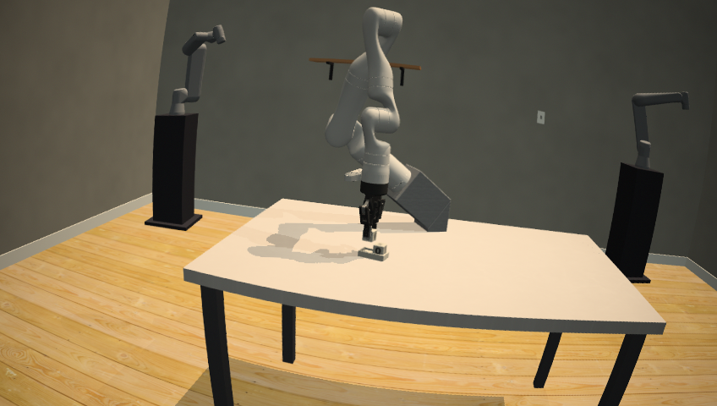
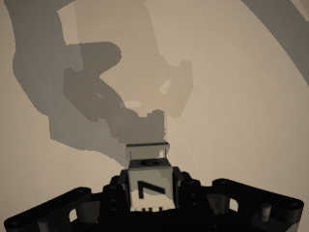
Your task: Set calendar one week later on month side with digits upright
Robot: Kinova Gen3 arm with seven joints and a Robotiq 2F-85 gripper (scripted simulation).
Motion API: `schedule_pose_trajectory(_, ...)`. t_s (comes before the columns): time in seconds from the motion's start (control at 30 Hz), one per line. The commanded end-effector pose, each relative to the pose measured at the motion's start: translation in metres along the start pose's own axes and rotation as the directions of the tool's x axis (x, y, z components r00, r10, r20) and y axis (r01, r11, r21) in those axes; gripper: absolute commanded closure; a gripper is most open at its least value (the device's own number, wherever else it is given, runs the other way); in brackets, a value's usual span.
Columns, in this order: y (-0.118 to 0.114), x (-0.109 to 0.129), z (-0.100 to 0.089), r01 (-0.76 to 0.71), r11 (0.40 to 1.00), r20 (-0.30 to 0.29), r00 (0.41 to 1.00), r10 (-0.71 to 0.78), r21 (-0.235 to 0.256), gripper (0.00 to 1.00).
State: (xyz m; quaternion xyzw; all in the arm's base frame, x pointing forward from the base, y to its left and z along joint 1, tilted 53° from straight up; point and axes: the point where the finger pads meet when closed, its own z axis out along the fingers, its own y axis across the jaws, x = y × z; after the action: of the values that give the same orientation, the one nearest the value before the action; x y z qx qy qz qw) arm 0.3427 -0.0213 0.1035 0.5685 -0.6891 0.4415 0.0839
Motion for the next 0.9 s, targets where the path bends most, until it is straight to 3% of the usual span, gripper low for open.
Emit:
schedule_pose_trajectory(0.0, 0.0, 0.0, 0.0, 0.0, 1.0, 0.001, 1.0, 0.0, 0.001, 0.72)
schedule_pose_trajectory(0.87, 0.0, 0.0, 0.015, 0.0, 1.0, 0.001, 1.0, 0.0, 0.001, 0.72)
